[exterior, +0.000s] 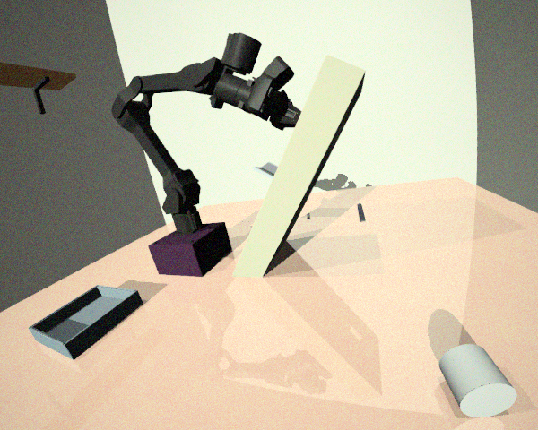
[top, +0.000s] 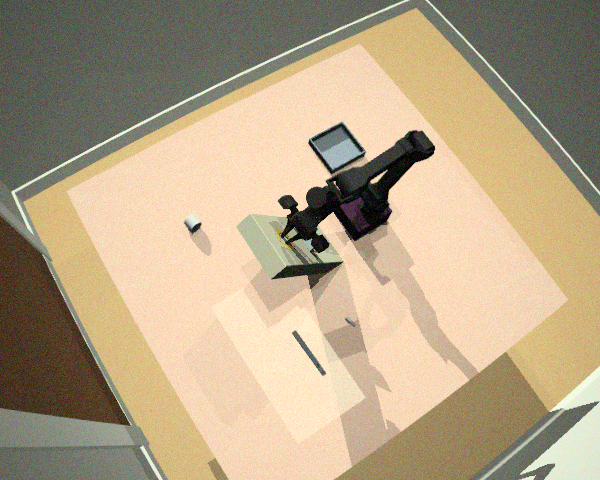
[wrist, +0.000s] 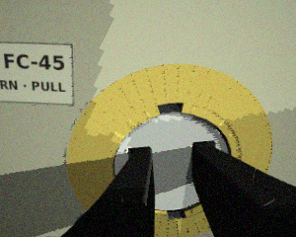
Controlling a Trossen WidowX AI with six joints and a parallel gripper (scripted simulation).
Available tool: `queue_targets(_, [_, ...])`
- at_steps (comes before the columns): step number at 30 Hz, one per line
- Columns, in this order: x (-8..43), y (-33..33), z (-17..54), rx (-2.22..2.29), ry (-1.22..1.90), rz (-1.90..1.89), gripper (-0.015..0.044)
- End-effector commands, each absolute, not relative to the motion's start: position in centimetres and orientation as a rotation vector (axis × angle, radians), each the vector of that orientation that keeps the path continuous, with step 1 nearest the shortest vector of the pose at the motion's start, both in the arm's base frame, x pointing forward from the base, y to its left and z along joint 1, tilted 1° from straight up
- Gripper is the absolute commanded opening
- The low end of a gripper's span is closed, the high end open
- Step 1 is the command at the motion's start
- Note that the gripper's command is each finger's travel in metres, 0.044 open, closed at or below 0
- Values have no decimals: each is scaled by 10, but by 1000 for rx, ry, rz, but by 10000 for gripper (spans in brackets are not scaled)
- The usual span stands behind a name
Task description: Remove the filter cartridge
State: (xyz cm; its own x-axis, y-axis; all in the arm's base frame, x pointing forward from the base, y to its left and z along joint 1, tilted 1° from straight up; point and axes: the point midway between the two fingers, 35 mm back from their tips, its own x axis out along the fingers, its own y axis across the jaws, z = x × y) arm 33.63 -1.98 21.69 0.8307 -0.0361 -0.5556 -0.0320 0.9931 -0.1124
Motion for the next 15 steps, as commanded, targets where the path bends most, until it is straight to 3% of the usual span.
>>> queue_targets(1, [340, -20, 214, -225, 595, 28, 0])
queue_targets(15, [341, -20, 213, -693, 583, 173, 0])
